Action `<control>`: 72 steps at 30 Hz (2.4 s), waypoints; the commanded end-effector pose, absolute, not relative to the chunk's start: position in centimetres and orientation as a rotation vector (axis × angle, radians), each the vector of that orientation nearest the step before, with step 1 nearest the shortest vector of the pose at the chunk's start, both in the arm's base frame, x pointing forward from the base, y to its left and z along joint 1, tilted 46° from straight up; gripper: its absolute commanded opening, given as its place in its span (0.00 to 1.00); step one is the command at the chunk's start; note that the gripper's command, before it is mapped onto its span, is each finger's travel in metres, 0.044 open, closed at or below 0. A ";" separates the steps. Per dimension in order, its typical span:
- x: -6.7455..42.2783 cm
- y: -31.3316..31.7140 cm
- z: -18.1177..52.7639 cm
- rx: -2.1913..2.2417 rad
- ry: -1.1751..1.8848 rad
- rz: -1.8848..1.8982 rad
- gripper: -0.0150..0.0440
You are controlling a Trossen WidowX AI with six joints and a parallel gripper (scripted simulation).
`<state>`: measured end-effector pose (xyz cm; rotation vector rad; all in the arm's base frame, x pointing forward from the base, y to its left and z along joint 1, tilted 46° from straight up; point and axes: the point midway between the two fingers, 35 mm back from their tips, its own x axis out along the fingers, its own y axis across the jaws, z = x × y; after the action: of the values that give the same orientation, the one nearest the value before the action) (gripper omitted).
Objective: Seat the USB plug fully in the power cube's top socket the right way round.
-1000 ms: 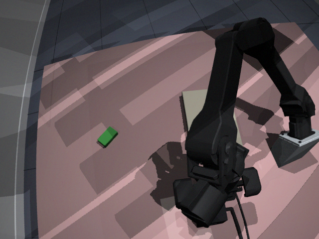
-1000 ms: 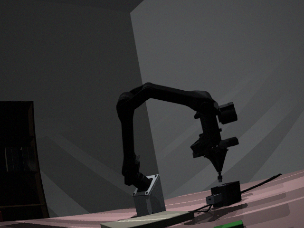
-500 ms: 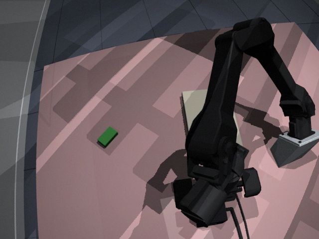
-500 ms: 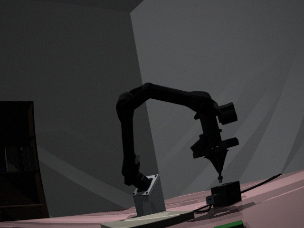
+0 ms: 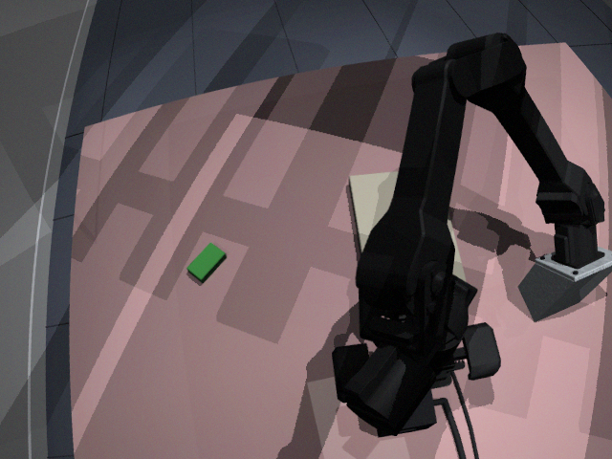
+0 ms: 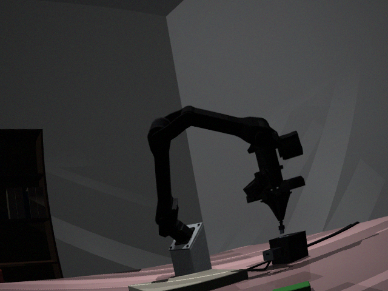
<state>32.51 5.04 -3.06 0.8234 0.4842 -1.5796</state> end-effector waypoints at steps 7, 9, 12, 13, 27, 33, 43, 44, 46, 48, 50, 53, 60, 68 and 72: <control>32.5 5.0 -3.2 0.830 0.493 -1.579 0.25; 32.5 5.0 -3.2 0.831 0.494 -1.579 0.25; 32.5 5.0 -3.3 0.833 0.496 -1.578 0.25; 32.5 5.0 -3.3 0.834 0.496 -1.578 0.25; 32.5 4.9 -3.4 0.837 0.499 -1.577 0.25; 32.5 4.8 -3.5 0.837 0.498 -1.577 0.25; 32.5 4.7 -3.6 0.837 0.498 -1.577 0.25; 32.5 4.7 -3.6 0.837 0.498 -1.577 0.25; 32.5 4.7 -3.6 0.837 0.498 -1.577 0.25; 32.5 4.7 -3.6 0.837 0.498 -1.577 0.25; 32.5 4.7 -3.6 0.837 0.498 -1.577 0.25; 32.5 4.7 -3.7 0.837 0.498 -1.577 0.25; 32.5 4.6 -3.7 0.837 0.498 -1.577 0.25; 32.4 4.5 -3.8 0.837 0.498 -1.577 0.25; 32.4 4.5 -3.8 0.837 0.498 -1.577 0.25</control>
<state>32.48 4.55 -3.72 0.8394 0.4955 -1.5760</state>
